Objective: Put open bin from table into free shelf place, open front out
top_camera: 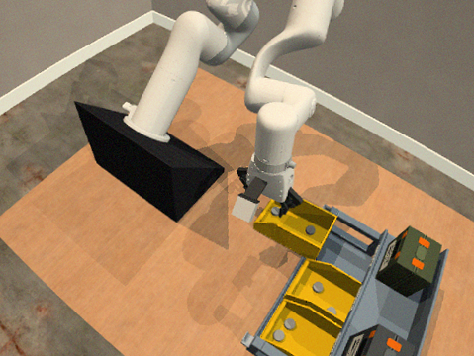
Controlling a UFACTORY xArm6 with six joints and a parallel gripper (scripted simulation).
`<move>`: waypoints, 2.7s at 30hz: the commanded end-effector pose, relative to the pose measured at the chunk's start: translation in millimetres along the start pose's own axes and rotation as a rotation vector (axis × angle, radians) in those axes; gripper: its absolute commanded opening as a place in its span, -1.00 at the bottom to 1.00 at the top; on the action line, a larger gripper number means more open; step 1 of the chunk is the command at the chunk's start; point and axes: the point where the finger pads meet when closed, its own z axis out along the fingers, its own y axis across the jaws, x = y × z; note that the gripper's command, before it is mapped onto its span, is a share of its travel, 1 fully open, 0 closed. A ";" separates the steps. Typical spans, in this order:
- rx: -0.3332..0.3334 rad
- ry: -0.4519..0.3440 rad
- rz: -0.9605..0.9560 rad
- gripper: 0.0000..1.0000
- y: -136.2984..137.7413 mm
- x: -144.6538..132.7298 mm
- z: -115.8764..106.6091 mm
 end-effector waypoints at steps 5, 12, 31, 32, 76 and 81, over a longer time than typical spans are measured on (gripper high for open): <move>0.002 0.001 -0.001 1.00 -1.2 0.2 9.3; 0.002 0.001 -0.001 1.00 -1.2 0.2 9.3; 0.002 0.001 -0.001 1.00 -1.4 0.2 19.2; 0.002 0.001 -0.001 1.00 -1.4 0.2 19.2; 0.002 0.001 -0.001 -1.00 -1.4 0.2 22.6; 0.002 0.001 -0.001 -1.00 -1.4 0.2 22.6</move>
